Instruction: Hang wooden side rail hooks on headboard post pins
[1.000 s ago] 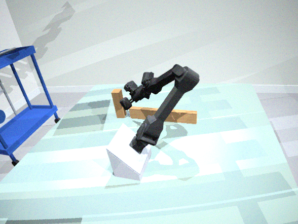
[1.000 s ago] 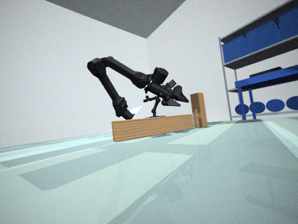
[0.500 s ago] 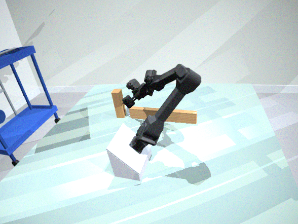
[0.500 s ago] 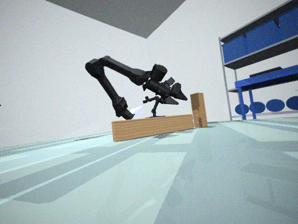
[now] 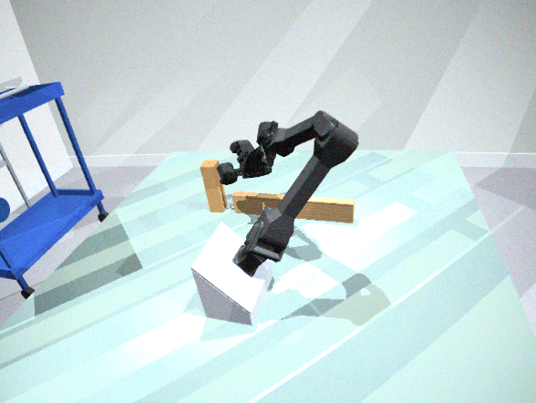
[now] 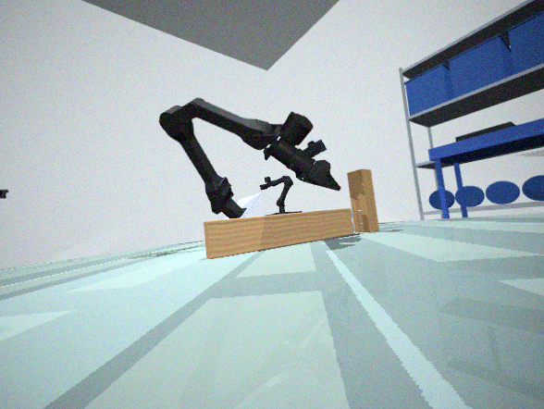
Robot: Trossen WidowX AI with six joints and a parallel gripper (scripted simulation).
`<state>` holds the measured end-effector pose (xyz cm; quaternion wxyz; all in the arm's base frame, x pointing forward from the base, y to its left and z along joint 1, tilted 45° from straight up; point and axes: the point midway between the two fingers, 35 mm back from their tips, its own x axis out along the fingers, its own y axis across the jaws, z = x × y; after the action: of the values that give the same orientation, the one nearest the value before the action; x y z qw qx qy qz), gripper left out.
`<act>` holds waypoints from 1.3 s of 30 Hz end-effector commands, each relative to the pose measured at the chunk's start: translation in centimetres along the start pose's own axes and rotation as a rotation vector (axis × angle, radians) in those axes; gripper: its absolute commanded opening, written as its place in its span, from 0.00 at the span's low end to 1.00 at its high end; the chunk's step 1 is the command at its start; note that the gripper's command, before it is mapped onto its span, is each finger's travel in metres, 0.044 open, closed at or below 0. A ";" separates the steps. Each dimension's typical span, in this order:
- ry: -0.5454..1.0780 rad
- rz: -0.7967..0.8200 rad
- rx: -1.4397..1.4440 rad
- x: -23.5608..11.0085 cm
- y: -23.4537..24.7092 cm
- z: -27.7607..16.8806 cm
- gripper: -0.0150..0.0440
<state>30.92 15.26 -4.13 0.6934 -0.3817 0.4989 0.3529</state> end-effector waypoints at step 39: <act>-0.016 -1.176 2.343 -4.3 -4.4 0.1 1.00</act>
<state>33.00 13.22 -0.42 0.6926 0.2078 0.4207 -0.5479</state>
